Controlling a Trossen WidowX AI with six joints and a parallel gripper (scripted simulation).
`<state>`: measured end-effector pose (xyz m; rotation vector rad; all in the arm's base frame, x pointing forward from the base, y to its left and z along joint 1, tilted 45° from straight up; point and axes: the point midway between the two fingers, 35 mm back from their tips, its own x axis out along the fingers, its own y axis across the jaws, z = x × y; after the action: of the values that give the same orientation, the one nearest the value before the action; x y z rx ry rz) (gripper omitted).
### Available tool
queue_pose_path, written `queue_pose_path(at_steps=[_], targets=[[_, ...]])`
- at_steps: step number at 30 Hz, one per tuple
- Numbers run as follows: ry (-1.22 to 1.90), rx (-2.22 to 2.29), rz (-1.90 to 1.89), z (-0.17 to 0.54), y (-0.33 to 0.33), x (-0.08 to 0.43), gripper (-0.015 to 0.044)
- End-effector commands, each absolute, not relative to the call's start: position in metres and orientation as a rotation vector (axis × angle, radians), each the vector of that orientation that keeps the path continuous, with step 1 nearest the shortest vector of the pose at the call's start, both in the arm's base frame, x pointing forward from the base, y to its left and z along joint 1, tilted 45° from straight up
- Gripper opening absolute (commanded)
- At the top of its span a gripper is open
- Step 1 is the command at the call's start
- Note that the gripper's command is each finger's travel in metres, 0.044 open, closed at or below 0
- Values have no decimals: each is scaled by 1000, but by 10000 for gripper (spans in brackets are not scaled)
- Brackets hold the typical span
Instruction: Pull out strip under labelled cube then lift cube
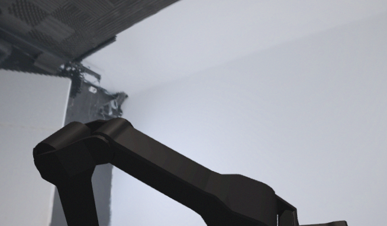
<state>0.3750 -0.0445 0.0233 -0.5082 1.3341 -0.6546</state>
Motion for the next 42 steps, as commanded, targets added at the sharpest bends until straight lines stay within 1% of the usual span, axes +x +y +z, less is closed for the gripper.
queue_pose_path(at_steps=[1, 42], targets=[[1336, -507, -663, 21, -49, 376, 0], [1340, -508, -662, 9, -48, 317, 0]])
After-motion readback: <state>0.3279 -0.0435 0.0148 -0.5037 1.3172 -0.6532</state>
